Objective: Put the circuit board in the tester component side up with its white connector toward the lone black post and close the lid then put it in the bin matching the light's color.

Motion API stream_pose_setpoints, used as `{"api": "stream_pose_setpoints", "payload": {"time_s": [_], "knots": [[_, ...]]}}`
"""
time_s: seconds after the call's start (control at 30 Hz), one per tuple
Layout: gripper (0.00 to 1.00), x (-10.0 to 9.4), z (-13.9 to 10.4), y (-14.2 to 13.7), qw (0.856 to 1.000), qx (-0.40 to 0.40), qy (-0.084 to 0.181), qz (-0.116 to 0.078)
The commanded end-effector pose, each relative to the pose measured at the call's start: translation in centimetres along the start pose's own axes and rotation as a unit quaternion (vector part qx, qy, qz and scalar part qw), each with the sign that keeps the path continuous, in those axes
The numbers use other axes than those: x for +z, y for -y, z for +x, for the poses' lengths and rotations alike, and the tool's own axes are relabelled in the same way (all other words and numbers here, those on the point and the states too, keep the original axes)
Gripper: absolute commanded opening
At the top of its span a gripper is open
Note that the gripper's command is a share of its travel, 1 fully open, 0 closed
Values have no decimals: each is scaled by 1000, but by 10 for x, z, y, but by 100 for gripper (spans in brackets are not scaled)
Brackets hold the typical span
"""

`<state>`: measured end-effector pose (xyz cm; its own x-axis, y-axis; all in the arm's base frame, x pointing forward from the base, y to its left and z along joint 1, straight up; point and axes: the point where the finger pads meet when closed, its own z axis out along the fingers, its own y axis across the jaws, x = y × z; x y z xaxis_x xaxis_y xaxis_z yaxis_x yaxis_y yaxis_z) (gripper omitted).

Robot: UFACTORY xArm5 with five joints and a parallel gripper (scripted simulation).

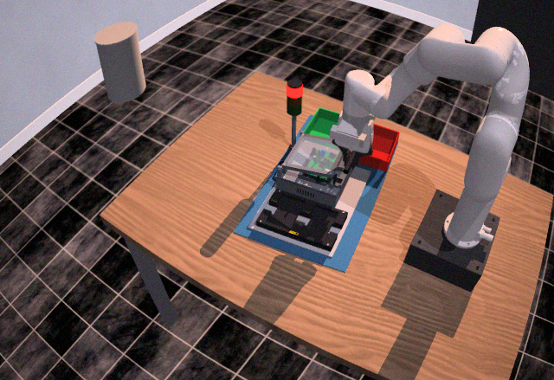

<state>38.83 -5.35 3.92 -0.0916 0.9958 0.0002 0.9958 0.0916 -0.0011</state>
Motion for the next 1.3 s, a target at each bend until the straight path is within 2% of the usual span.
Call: {"api": "stream_pose_setpoints", "payload": {"time_s": [0.0, 0.17, 0.43, 0.87, 0.9, 1.27], "knots": [[0, -16, 0, -4, 1000, 0, 0, -2], [0, -33, 0, -9, 1000, 0, 0, -2], [0, -46, 0, -13, 1000, 0, 0, -2], [0, -49, 0, -14, 1000, 0, 0, -2], [28, -49, 0, -14, 1000, 0, 0, -2], [28, -49, 0, -14, 1000, 0, 0, -2]]}}
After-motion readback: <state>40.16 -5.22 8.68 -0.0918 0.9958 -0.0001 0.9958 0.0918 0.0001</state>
